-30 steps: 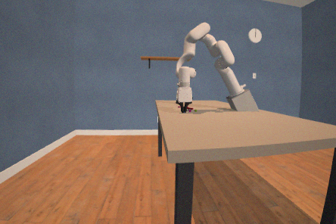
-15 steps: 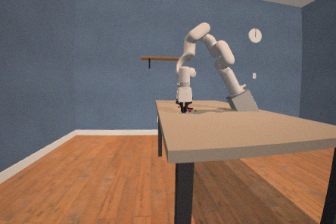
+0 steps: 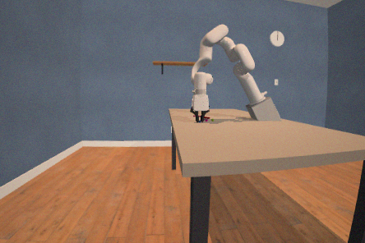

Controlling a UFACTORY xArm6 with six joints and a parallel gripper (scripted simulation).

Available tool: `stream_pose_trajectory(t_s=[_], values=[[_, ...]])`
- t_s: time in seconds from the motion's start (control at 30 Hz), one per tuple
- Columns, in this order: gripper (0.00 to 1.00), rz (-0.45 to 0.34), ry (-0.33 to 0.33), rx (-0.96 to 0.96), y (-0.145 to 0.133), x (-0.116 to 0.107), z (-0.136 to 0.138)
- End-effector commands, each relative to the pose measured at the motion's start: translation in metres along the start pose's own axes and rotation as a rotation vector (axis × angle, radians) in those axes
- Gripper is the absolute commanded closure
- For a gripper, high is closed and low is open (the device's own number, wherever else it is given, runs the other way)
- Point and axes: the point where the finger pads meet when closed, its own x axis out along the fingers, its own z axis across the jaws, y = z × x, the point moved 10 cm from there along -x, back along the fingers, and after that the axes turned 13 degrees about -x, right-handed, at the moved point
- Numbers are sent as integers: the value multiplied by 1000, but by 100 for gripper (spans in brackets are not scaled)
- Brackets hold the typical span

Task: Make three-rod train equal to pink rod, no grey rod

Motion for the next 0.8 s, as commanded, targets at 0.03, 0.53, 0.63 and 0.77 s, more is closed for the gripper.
stream_pose_trajectory(t_s=[0.03, 0.53, 0.63, 0.77], values=[[76, 0, 3, 0, 0, -1, -1], [76, 0, 3, 0, 0, -29, -1], [76, 0, 3, 0, 0, -45, -1], [76, 0, 3, 0, 0, -68, -1]])
